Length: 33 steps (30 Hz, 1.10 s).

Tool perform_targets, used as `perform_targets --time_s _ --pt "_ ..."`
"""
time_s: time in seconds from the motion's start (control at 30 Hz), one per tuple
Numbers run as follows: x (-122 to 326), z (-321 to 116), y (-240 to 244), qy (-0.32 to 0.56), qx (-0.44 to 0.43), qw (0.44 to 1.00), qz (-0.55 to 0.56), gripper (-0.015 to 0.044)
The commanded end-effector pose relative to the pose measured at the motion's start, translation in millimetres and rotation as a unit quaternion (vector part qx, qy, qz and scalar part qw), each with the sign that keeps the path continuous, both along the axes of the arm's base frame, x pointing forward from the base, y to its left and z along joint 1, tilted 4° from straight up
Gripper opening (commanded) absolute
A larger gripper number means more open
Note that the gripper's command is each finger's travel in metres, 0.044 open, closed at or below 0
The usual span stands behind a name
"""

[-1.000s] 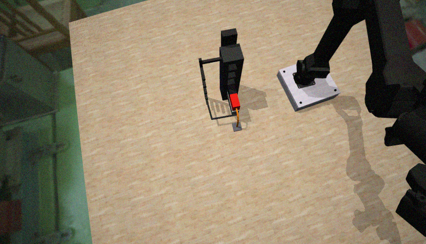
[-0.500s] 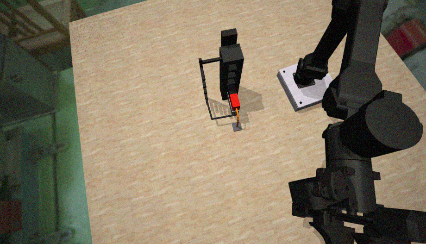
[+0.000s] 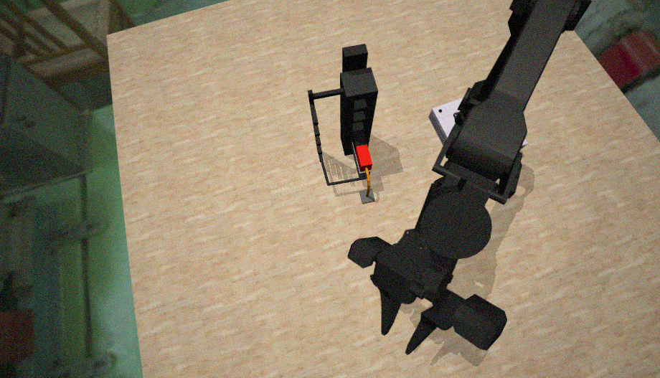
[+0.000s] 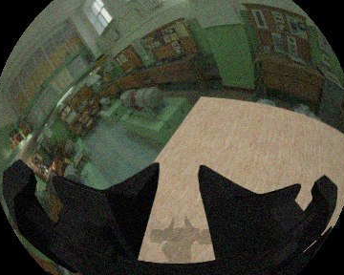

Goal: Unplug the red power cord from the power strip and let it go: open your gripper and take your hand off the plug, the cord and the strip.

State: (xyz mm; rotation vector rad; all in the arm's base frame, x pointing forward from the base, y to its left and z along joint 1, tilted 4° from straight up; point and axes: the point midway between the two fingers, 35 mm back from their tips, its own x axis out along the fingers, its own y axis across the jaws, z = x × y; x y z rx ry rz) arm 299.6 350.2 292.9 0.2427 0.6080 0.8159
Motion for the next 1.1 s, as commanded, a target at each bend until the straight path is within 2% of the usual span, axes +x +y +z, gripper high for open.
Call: perform_targets --time_s 0.0,0.3,0.53,0.77,1.07 --pt "20.1 -56.0 -51.8 -0.039 -0.184 0.982 0.026 0.0160" --pt "23.0 -113.1 -128.0 -0.050 -0.392 0.910 0.128 0.0160" --pt "7.2 -146.4 -188.7 -0.029 -0.505 0.825 0.251 0.0160" --pt "-21.7 -167.4 -244.8 0.003 -0.555 0.730 0.398 0.0160" --pt "-24.2 -168.4 -248.4 0.005 -0.556 0.723 0.409 0.0160"
